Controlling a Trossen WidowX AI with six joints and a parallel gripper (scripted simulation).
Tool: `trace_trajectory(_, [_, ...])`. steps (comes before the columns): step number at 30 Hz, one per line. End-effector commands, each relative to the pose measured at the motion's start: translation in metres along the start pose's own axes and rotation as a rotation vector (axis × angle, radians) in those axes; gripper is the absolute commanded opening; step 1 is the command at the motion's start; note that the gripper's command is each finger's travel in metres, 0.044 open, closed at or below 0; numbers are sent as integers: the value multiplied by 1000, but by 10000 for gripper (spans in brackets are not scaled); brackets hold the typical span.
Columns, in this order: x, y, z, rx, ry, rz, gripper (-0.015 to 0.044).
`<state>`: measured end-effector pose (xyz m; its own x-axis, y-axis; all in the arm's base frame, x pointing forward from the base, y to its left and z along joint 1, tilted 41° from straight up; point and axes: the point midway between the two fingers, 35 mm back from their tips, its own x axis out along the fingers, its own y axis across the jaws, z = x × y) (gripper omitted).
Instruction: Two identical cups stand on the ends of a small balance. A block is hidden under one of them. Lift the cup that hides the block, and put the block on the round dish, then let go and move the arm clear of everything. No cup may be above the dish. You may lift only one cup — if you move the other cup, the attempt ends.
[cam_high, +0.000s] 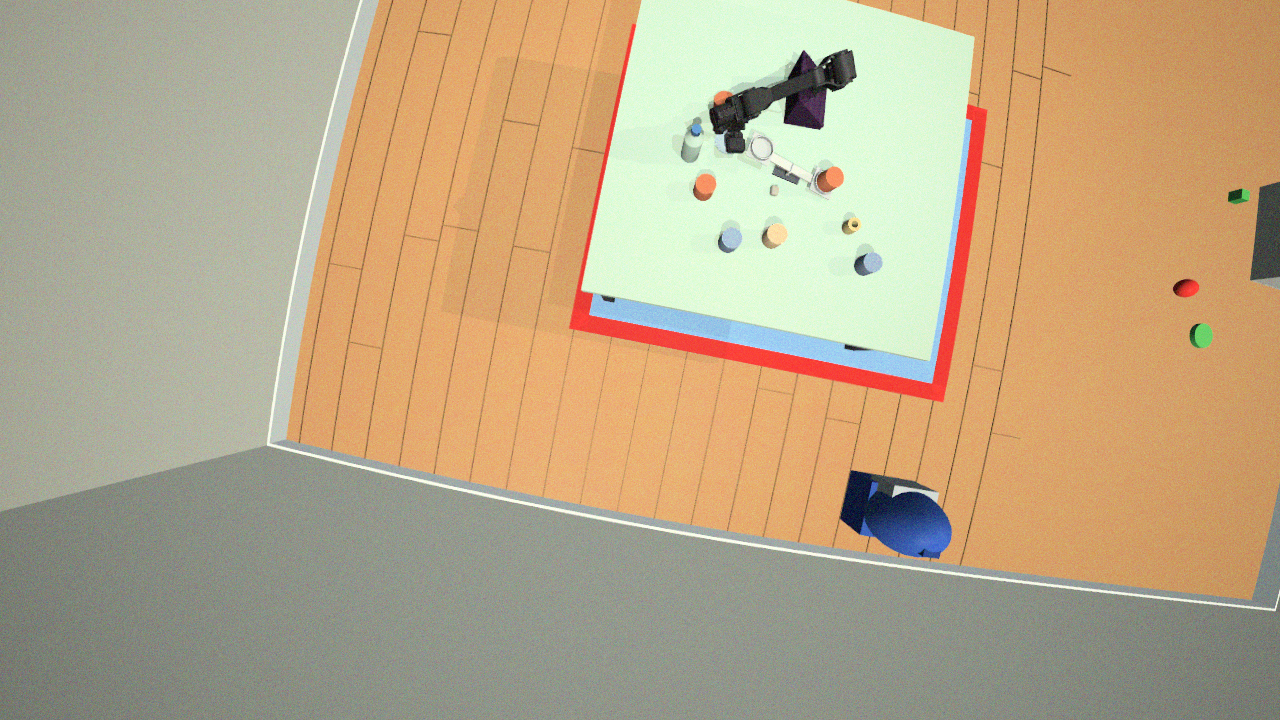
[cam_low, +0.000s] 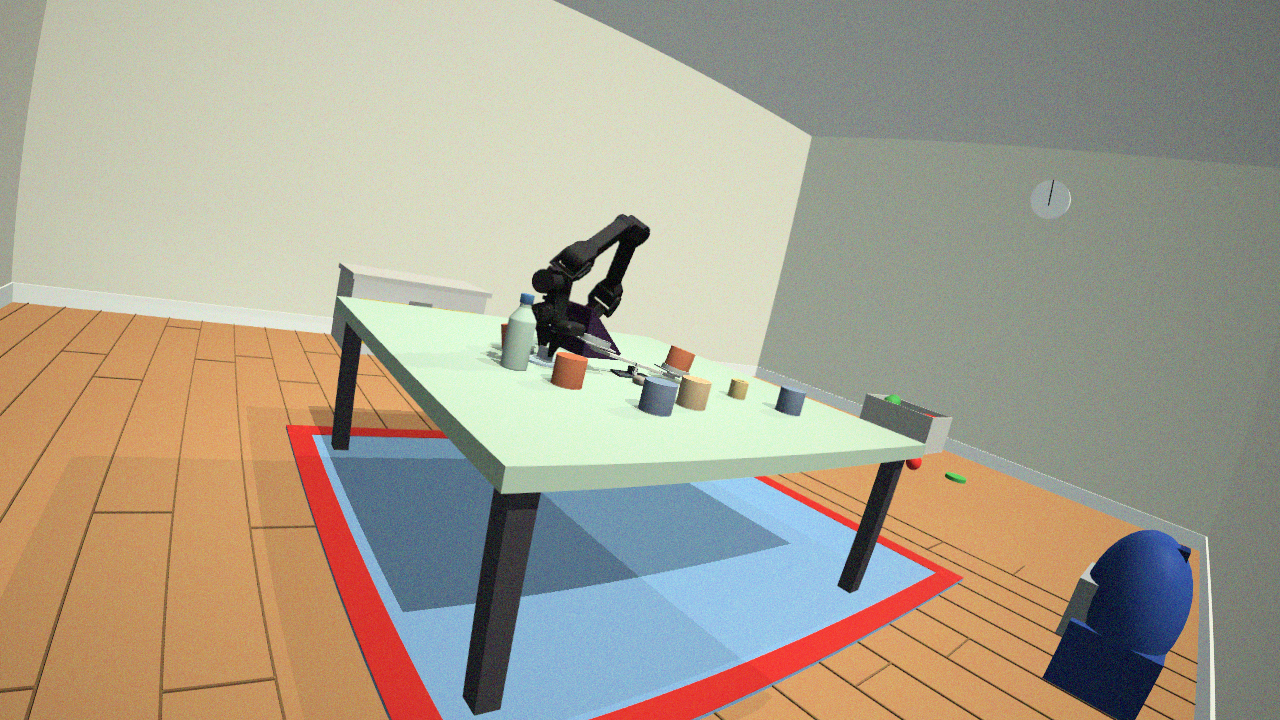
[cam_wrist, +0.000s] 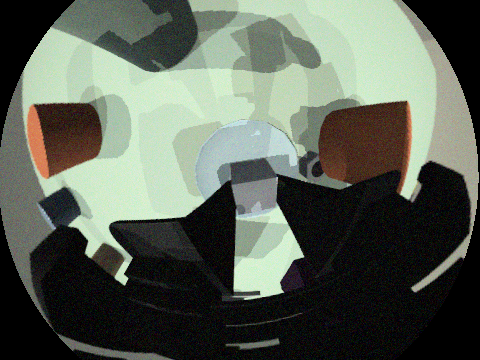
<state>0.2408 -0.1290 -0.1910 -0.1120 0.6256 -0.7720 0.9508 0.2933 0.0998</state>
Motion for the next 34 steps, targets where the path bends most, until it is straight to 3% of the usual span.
trace_trajectory(1, [0,0,0,-1,0,0,210])
trace_trajectory(10, [-13,1,1,0,0,0,440])
trace_trajectory(13, [-54,1,0,1,0,0,440])
trace_trajectory(19, [-59,1,0,1,0,0,440])
trace_trajectory(23, [-100,0,0,1,-13,8,440])
trace_trajectory(34, [-102,0,-1,1,-14,8,440])
